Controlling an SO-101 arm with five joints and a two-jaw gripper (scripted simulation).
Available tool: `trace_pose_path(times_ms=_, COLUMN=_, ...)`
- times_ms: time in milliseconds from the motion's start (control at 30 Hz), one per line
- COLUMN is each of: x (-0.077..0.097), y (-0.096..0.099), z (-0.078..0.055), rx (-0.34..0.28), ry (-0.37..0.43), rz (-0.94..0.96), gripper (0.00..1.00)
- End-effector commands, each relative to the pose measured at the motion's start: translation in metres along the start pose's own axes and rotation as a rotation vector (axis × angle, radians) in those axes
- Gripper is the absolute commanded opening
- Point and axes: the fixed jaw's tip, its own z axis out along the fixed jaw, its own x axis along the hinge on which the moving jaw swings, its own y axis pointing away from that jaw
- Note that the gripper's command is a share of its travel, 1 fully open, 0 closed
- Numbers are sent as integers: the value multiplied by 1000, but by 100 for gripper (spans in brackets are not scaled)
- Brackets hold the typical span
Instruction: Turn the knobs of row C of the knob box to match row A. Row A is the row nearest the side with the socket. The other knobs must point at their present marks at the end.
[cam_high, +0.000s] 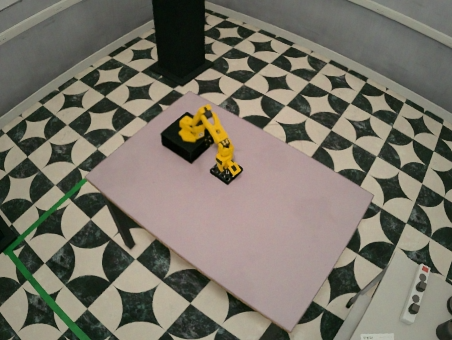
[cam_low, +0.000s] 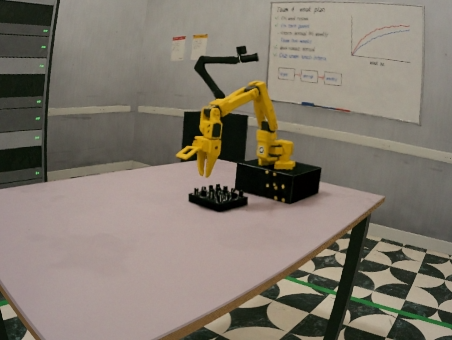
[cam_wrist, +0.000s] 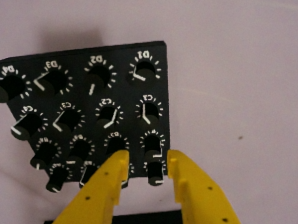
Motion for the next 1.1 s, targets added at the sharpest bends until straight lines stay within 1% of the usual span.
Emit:
trace_pose_path(times_ms=0, x=2, y=-1, z=2, rx=-3, ry=18, rz=-1, gripper=10)
trace_pose_path(times_ms=633, x=2, y=-1, z=2, rx=-3, ry=18, rz=-1, gripper=10)
trace_pose_path(times_ms=1067, x=2, y=-1, z=9, rx=-3, ry=18, rz=-1, gripper=10)
